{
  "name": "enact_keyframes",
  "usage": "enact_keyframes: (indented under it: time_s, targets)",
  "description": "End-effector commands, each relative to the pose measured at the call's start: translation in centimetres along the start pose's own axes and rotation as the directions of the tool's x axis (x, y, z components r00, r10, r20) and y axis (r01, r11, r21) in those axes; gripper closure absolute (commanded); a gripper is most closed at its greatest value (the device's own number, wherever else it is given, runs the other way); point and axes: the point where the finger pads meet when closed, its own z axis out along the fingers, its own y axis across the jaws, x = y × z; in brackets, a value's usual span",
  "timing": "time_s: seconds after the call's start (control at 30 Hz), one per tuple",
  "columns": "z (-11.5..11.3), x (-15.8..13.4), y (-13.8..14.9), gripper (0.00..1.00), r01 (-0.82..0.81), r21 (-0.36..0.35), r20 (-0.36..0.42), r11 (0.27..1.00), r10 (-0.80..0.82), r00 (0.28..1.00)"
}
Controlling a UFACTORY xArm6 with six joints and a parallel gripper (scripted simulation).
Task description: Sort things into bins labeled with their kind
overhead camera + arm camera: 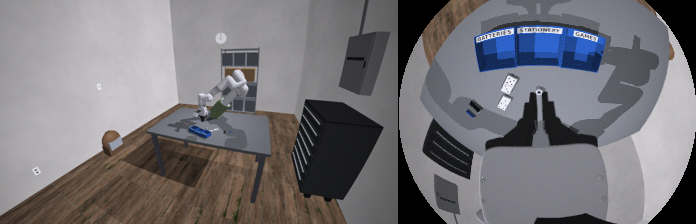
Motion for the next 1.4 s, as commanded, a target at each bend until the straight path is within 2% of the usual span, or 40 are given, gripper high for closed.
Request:
enact_keyframes:
  time_s: [0.0, 0.3, 0.67, 1.37]
  targets:
    - [1.8, 2.2, 2.7, 0.93, 0.002, 0.005, 0.001, 1.000, -0.002, 1.000]
    - [5.0, 5.1, 7.8, 0.93, 0.002, 0.005, 0.001, 1.000, -0.002, 1.000]
    - [5.0, 5.1, 7.8, 0.93, 0.002, 0.005, 0.001, 1.000, -0.002, 1.000]
    - [10.1, 5.1, 7.7, 0.93, 0.002, 0.005, 0.001, 1.000, -0.002, 1.000]
